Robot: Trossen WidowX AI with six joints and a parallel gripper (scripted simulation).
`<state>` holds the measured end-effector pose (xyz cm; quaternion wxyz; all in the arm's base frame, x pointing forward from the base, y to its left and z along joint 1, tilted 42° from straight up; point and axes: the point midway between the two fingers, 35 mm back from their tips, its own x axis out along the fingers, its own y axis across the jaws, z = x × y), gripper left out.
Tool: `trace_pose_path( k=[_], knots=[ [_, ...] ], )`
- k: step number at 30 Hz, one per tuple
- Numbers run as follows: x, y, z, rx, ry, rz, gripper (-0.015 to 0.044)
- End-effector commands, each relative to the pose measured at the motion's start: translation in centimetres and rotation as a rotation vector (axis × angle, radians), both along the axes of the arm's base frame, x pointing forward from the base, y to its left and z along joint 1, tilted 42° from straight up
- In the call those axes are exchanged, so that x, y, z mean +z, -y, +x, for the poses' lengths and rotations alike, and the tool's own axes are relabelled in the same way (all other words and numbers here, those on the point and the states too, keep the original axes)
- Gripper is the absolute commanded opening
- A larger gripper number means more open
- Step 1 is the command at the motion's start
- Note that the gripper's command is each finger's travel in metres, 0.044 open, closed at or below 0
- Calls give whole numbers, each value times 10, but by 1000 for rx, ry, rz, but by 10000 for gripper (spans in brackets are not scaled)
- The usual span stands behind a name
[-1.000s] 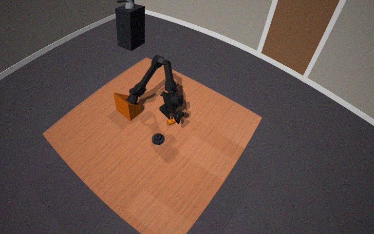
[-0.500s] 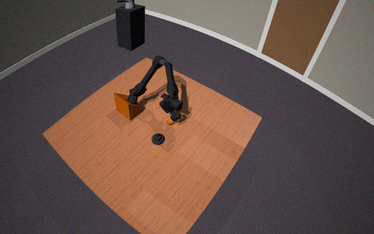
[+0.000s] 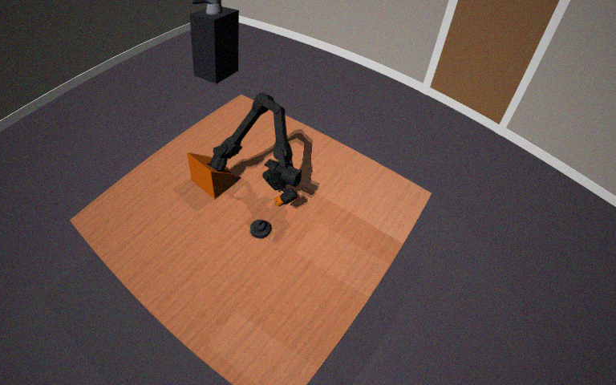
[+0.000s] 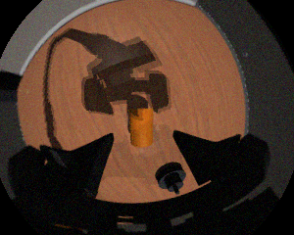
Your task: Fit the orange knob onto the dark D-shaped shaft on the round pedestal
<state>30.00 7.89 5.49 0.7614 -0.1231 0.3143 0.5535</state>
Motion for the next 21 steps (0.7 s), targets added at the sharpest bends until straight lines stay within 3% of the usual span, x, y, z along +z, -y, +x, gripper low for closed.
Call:
trace_pose_path(
  k=[1, 20, 21],
  knots=[
    [-7, -5, -1, -1, -14, -1, 440],
    [-27, -23, 1, -1, -14, 2, 440],
    [-27, -23, 1, -1, -14, 2, 414]
  ],
)
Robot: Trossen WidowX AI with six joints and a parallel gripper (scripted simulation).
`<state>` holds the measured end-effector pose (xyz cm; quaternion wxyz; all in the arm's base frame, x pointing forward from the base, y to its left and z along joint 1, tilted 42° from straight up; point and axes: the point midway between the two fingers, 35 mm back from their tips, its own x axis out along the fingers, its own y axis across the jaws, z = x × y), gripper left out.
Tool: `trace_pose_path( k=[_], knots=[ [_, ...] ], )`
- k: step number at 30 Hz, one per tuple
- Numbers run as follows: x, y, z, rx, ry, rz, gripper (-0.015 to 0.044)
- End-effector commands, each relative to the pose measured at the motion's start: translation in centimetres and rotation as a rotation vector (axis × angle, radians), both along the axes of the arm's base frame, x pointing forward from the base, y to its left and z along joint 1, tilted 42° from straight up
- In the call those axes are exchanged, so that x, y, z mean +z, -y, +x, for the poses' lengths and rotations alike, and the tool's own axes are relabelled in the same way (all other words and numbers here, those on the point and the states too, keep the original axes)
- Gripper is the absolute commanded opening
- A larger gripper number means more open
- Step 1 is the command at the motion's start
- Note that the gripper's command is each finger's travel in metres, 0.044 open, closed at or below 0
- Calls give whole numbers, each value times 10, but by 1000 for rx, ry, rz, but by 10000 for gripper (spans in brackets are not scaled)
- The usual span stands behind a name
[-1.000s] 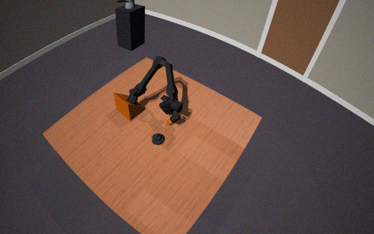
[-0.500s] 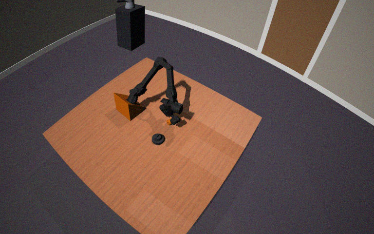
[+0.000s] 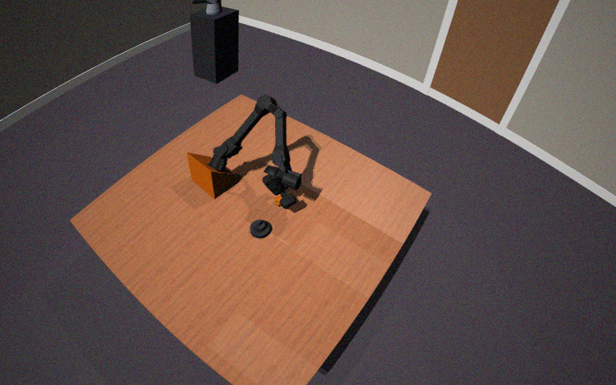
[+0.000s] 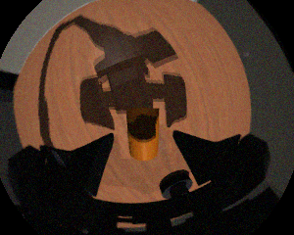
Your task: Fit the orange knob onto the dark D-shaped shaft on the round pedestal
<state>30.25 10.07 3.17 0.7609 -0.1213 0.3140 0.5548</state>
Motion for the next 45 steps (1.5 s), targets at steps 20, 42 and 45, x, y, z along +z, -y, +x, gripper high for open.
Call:
trace_pose_path(
  k=[20, 42, 45],
  knots=[
    [-4, -2, -2, -3, -11, -1, 200],
    [14, -4, 3, 47, -101, -244, 181],
    [17, -5, 4, 55, -120, -292, 181]
  ],
)
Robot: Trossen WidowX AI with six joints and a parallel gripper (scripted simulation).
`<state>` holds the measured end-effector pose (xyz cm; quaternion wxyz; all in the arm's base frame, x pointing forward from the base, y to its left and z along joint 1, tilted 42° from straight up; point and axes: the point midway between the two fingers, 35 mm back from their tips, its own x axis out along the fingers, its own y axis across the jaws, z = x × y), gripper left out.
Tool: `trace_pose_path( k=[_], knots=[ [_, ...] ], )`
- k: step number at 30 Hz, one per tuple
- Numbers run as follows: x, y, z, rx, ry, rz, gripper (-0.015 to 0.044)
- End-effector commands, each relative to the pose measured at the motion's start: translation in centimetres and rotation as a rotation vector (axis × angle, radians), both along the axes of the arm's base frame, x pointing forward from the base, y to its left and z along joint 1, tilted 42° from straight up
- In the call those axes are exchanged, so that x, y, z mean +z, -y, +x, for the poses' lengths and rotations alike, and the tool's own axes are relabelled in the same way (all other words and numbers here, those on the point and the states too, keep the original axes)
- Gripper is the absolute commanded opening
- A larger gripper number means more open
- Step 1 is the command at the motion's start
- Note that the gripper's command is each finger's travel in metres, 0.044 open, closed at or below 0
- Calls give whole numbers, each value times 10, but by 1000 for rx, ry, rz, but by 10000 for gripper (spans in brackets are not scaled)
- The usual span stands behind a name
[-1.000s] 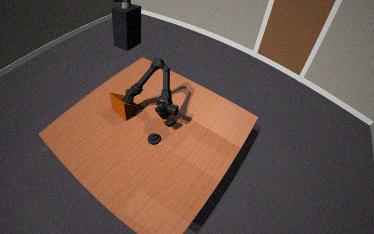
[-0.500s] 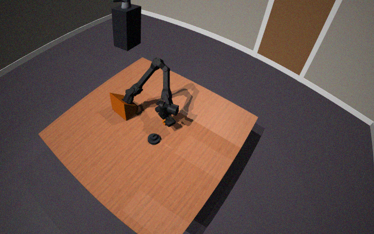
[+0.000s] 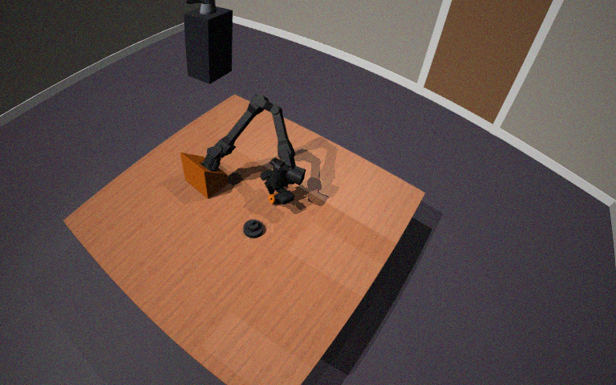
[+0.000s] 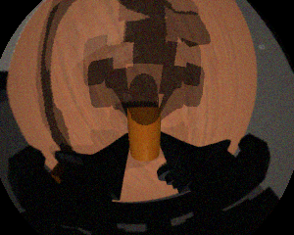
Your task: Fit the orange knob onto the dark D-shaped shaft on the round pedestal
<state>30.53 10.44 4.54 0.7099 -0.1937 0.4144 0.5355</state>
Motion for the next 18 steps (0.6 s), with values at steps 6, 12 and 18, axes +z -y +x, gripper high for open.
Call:
trace_pose_path(
  k=[6, 12, 18],
  knots=[
    [10, -4, 3, 25, -56, -141, 181],
    [16, -7, 5, 43, -92, -236, 181],
    [21, -10, 7, 61, -129, -331, 181]
  ],
)
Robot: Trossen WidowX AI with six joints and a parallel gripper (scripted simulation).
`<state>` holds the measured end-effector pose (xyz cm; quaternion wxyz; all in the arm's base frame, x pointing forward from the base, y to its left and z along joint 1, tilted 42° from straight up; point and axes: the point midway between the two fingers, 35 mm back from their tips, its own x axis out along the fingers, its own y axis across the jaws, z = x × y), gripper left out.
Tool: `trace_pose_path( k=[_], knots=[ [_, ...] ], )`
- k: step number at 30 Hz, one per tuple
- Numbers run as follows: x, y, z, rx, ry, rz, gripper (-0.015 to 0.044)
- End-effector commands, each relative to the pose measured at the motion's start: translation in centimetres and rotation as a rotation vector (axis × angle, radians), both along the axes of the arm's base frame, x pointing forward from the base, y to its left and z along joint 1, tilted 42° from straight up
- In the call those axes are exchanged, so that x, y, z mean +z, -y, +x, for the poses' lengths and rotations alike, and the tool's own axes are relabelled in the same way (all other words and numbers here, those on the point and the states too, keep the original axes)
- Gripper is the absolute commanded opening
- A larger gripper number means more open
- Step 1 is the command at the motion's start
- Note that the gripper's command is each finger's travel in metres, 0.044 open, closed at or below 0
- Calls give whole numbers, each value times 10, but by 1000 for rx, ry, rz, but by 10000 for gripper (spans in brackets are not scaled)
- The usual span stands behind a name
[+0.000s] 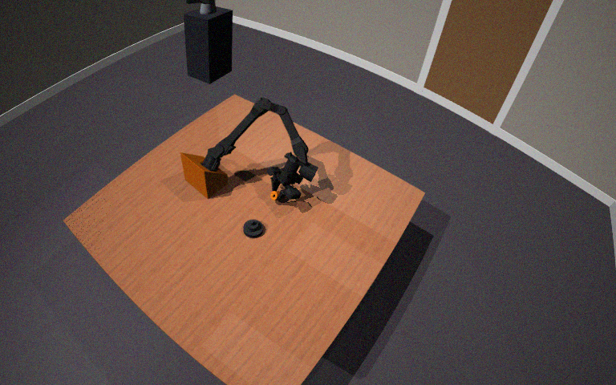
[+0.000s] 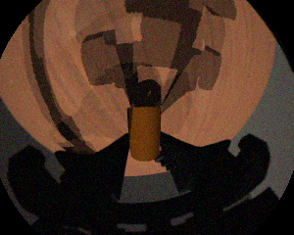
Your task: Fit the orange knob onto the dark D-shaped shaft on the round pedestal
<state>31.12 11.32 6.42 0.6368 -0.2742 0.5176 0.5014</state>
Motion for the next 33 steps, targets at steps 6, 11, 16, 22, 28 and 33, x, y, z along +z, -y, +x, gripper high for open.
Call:
trace_pose_path(
  k=[6, 11, 16, 22, 28, 33],
  knots=[
    [7, -5, 4, 22, -56, -143, 181],
    [11, -9, 6, 37, -87, -222, 181],
    [15, -13, 8, 52, -117, -302, 181],
    [18, -18, 10, 70, -154, -397, 181],
    [21, -24, 13, 88, -190, -491, 181],
    [23, -28, 15, 101, -220, -555, 181]
  ],
)
